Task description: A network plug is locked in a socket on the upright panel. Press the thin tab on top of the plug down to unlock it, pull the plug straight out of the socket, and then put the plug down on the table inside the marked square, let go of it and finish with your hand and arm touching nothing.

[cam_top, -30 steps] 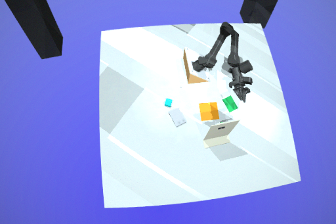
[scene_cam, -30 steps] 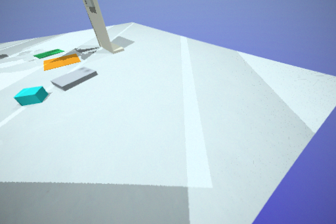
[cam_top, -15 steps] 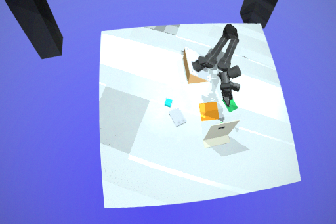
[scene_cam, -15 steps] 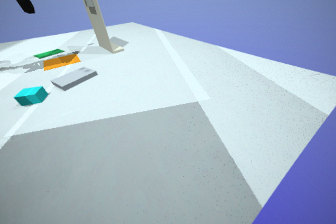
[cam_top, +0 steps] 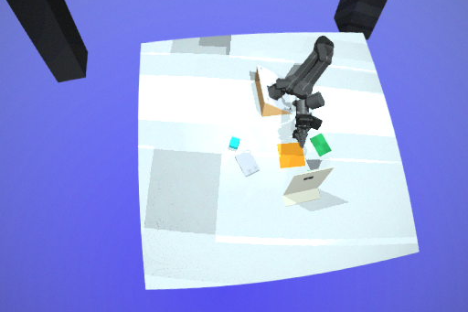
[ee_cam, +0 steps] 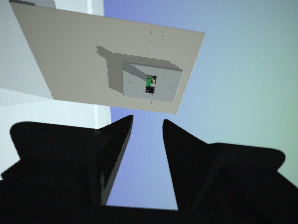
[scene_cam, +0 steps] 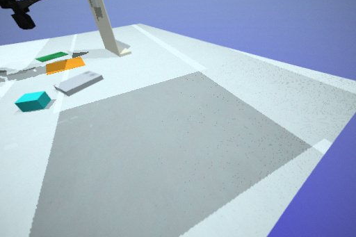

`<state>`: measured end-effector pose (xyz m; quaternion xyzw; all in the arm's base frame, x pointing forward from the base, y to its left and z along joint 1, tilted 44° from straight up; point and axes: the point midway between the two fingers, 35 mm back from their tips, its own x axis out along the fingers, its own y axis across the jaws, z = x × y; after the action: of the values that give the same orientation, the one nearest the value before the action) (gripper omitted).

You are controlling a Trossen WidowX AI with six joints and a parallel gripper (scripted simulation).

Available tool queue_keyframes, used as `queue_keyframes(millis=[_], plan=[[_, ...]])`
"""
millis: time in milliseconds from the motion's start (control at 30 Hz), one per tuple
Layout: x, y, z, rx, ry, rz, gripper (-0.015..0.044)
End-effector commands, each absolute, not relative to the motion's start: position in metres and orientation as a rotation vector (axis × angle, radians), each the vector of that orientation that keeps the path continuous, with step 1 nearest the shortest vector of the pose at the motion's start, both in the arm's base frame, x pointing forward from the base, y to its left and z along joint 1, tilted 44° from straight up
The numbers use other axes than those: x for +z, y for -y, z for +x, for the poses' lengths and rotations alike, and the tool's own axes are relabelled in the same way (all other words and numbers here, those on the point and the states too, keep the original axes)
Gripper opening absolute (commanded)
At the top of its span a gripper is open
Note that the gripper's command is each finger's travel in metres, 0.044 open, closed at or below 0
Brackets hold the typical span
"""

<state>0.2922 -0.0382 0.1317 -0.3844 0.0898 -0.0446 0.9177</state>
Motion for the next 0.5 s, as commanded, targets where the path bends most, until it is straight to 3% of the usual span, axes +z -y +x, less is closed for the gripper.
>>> queue_keyframes(millis=[0, 467], plan=[[0.13, 0.039, 0.293, -0.096, -0.19, -0.803, 0.0156], [0.135, 0.038, 0.331, -0.096, -0.189, -0.804, 0.0156]])
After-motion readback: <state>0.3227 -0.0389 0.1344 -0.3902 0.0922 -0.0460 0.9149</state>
